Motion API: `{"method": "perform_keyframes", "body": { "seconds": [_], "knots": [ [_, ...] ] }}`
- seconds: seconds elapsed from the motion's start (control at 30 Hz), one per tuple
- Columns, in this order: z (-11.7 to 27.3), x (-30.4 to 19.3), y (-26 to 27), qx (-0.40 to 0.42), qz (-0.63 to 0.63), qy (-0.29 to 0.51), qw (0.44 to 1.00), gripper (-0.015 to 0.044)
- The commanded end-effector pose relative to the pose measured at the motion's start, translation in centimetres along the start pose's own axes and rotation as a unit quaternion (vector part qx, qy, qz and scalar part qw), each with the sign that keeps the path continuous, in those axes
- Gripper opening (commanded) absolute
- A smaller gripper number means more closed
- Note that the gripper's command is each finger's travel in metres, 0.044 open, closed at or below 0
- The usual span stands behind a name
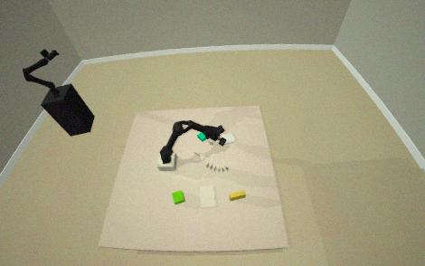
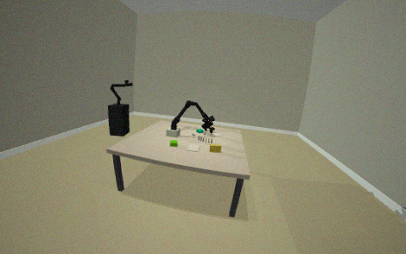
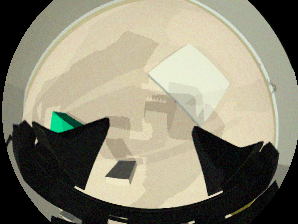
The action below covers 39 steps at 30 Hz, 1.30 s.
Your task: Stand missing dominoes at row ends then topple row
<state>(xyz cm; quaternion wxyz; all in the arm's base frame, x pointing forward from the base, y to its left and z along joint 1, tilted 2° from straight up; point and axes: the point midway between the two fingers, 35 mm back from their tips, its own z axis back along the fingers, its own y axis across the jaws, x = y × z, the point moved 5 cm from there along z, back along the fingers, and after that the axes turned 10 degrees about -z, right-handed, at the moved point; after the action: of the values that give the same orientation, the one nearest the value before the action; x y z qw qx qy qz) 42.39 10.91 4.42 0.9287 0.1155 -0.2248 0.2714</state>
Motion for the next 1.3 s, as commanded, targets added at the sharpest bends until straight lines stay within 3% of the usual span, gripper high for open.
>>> {"method": "perform_keyframes", "body": {
  "seconds": [0.0,0.27,0.7,0.97,1.27],
  "knots": [
    [6.1,2.0,3.1,-0.045,0.067,0.167,0.983,0.0440],
    [8.2,1.4,4.1,-0.050,0.087,0.234,0.967,0.0440],
    [8.2,1.4,4.1,-0.050,0.087,0.234,0.967,0.0440],
    [2.6,-1.4,3.3,-0.050,0.087,0.234,0.967,0.0440],
    [1.9,-1.7,3.2,-0.050,0.087,0.234,0.967,0.0440]
  ]
}}
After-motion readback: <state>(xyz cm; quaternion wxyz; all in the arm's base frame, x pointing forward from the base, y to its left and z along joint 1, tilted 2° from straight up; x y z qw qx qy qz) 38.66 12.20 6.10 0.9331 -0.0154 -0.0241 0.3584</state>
